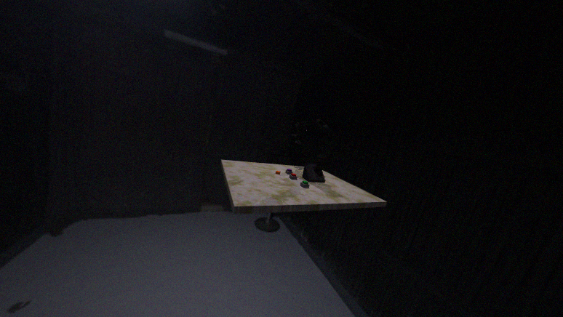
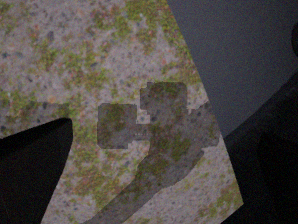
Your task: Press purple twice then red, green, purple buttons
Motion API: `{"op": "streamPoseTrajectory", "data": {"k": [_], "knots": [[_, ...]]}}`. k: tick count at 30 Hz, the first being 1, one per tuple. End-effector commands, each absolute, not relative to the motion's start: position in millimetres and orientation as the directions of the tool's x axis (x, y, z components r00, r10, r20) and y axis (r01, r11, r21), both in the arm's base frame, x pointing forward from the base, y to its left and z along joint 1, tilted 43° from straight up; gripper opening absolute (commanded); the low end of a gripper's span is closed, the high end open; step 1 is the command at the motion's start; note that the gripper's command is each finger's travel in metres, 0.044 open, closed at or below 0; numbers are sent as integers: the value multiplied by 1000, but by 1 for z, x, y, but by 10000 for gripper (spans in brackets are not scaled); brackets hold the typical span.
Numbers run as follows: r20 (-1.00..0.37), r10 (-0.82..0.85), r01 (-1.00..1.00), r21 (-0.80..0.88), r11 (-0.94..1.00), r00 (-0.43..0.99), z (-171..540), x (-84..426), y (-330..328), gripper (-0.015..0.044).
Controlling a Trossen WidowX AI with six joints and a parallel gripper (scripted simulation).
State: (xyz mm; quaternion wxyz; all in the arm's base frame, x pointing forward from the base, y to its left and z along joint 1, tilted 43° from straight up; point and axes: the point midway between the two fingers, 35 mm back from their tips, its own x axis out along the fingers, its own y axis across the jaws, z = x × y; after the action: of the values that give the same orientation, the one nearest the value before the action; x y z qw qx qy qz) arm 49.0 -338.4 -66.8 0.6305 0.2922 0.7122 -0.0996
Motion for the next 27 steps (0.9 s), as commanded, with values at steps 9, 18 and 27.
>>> {"op": "streamPoseTrajectory", "data": {"k": [9,18,27], "knots": [[-771,630,60,636,770,86,-34,176,-177,400],[-749,657,26,661,750,85,-32,182,-161,374],[-748,658,25,662,749,87,-76,187,-122,138]]}}
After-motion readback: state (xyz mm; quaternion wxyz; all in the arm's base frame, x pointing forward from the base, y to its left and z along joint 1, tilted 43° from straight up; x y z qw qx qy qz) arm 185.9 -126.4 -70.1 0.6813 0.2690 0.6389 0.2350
